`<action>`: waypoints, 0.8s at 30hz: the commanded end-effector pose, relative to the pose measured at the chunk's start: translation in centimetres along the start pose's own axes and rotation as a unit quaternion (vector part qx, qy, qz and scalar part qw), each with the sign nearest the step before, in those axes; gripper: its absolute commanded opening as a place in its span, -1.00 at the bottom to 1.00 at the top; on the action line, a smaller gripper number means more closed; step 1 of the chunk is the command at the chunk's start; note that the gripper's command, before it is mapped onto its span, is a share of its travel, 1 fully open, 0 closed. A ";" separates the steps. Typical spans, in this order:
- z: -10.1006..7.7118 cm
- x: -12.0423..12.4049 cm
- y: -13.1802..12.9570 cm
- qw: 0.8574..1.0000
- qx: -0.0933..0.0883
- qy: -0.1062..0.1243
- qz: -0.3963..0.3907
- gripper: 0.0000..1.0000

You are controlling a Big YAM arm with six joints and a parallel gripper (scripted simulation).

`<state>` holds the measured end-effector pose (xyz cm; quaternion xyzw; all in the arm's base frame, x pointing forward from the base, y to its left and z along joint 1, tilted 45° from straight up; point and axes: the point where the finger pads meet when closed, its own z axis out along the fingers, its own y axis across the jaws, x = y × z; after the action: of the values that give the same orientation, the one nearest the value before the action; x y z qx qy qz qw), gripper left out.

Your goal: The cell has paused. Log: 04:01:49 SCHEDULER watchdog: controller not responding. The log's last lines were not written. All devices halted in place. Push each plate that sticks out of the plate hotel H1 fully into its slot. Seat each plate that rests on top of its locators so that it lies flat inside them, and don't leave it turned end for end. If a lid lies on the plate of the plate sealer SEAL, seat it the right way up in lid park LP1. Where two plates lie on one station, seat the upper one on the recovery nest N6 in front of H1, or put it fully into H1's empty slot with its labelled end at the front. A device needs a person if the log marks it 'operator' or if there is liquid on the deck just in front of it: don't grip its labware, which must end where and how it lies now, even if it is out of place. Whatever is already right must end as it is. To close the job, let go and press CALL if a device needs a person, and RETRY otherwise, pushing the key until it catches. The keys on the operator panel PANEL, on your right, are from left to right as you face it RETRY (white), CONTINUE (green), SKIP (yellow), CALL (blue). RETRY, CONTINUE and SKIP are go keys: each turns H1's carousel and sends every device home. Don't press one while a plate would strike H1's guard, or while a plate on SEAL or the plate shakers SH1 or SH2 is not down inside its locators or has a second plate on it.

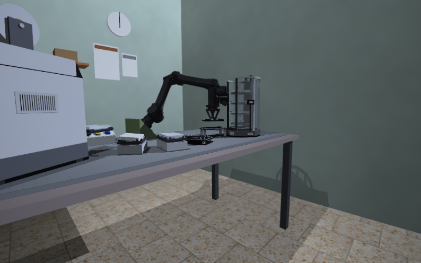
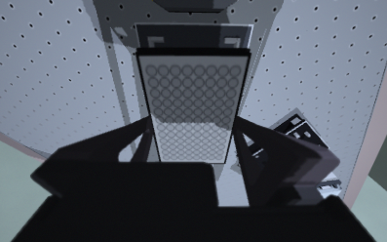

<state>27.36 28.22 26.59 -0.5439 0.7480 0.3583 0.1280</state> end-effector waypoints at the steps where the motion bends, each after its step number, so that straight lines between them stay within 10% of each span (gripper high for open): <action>1: 1.1 0.1 0.2 1.000 -0.007 0.007 0.006 0.60; 24: 2.4 0.2 0.2 1.000 -0.009 0.010 0.009 0.60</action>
<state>27.05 29.09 25.61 -0.5420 0.7492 0.3591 0.1263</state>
